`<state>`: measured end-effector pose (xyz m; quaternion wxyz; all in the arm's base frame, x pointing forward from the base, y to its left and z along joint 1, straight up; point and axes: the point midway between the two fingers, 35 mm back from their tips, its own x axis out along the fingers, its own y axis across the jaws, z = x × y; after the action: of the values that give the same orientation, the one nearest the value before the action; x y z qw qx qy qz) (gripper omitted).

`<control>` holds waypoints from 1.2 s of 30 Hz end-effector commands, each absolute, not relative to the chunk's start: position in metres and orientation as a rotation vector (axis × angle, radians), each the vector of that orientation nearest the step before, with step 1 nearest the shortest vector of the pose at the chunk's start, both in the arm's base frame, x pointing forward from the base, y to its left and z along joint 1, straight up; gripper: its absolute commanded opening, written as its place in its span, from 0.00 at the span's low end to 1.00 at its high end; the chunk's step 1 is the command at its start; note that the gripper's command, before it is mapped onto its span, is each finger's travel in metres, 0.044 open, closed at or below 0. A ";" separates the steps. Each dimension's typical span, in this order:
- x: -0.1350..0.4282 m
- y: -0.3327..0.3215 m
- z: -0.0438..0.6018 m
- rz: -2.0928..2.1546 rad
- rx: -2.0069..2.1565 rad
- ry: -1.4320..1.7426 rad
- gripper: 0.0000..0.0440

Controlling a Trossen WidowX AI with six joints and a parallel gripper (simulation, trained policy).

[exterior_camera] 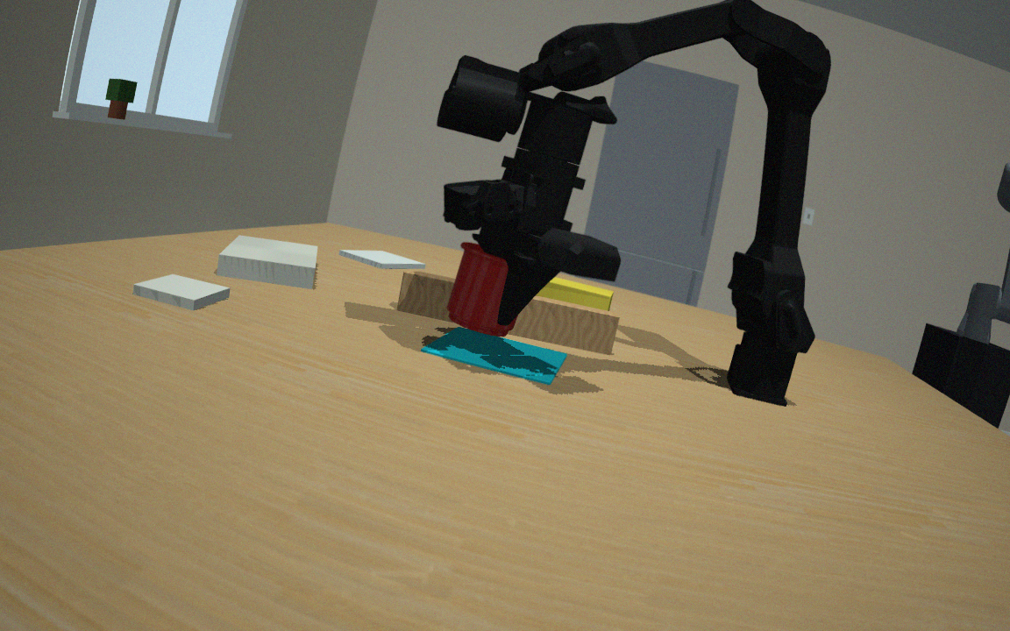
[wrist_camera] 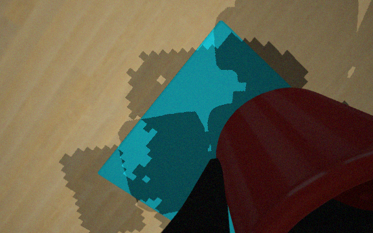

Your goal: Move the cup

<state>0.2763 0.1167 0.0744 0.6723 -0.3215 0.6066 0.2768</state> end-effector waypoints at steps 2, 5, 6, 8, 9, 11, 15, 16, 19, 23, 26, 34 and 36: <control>0.273 0.117 0.069 0.610 -0.725 1.353 0.02; 0.272 0.117 0.065 0.606 -0.721 1.347 0.06; 0.272 0.117 0.064 0.605 -0.720 1.345 0.07; 0.271 0.116 0.062 0.602 -0.714 1.340 0.10; 0.272 0.117 0.062 0.601 -0.711 1.336 0.11; 0.274 0.117 0.065 0.601 -0.702 1.317 0.19; 0.276 0.121 0.073 0.607 -0.680 1.274 0.29; 0.275 0.121 0.074 0.611 -0.677 1.269 0.30; 0.273 0.121 0.078 0.620 -0.668 1.254 0.33; 0.270 0.121 0.084 0.631 -0.657 1.234 0.37; 0.268 0.121 0.089 0.637 -0.649 1.216 0.40; 0.263 0.122 0.105 0.647 -0.622 1.167 0.51; 0.262 0.122 0.109 0.647 -0.616 1.154 0.54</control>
<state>0.2643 0.1222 0.1036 0.7401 -0.2851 0.5337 0.2933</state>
